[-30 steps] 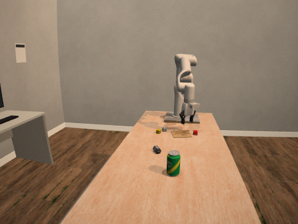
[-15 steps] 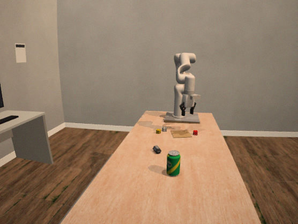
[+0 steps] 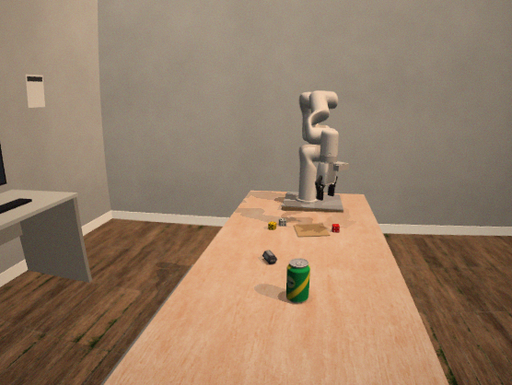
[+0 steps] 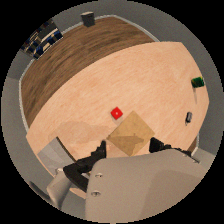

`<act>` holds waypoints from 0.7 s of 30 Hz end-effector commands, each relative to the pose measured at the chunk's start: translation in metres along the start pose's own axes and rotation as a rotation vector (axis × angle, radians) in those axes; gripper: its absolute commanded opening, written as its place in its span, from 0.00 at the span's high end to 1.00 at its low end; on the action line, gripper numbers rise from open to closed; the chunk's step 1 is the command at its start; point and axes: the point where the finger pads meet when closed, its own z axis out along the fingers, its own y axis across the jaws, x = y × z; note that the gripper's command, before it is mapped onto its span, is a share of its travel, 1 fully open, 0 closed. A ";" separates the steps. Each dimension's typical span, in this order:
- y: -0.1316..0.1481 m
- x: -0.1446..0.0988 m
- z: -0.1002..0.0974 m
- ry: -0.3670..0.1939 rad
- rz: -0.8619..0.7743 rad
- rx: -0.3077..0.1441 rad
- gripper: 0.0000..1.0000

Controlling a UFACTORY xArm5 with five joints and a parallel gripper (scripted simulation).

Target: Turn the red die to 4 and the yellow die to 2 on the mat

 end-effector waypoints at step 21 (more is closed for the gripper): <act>-0.014 0.055 0.001 0.004 -0.687 -0.013 0.00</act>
